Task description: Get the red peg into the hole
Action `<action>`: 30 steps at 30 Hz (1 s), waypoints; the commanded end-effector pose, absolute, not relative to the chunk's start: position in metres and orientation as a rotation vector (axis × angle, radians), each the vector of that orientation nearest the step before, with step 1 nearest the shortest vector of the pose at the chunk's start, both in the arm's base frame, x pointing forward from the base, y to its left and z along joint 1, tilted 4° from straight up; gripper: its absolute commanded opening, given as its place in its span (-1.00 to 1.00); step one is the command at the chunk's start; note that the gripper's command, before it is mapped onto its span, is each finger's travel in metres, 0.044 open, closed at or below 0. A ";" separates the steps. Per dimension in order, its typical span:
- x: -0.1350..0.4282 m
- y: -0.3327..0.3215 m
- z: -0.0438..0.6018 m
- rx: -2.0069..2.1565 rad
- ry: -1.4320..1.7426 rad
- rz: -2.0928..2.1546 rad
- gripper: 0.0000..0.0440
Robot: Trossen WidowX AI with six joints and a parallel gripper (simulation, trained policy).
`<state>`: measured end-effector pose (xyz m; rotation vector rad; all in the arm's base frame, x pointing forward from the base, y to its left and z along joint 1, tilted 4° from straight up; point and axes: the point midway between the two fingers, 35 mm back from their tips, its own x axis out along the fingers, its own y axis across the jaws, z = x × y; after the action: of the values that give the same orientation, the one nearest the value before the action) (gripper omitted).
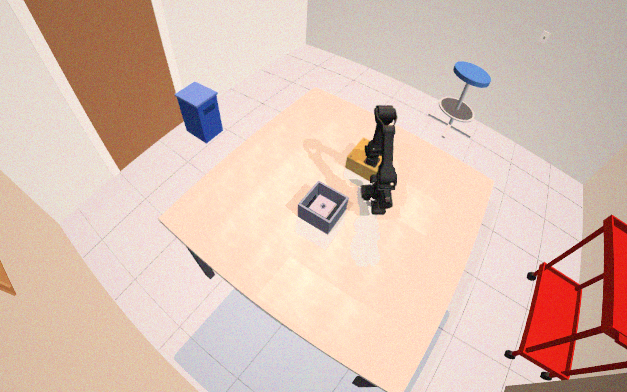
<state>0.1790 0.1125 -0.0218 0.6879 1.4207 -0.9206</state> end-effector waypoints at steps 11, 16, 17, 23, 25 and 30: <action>0.188 0.107 -0.002 0.683 1.406 -0.853 -1.00; 0.193 0.102 0.015 0.655 1.370 -0.812 -1.00; 0.195 0.101 0.018 0.650 1.363 -0.803 -1.00; 0.205 0.093 0.041 0.618 1.318 -0.752 -0.99; 0.209 0.091 0.049 0.607 1.302 -0.737 -0.99; 0.222 0.084 0.070 0.591 1.261 -0.704 -1.00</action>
<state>0.2139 0.0886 0.0556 0.6006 1.2908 -0.7276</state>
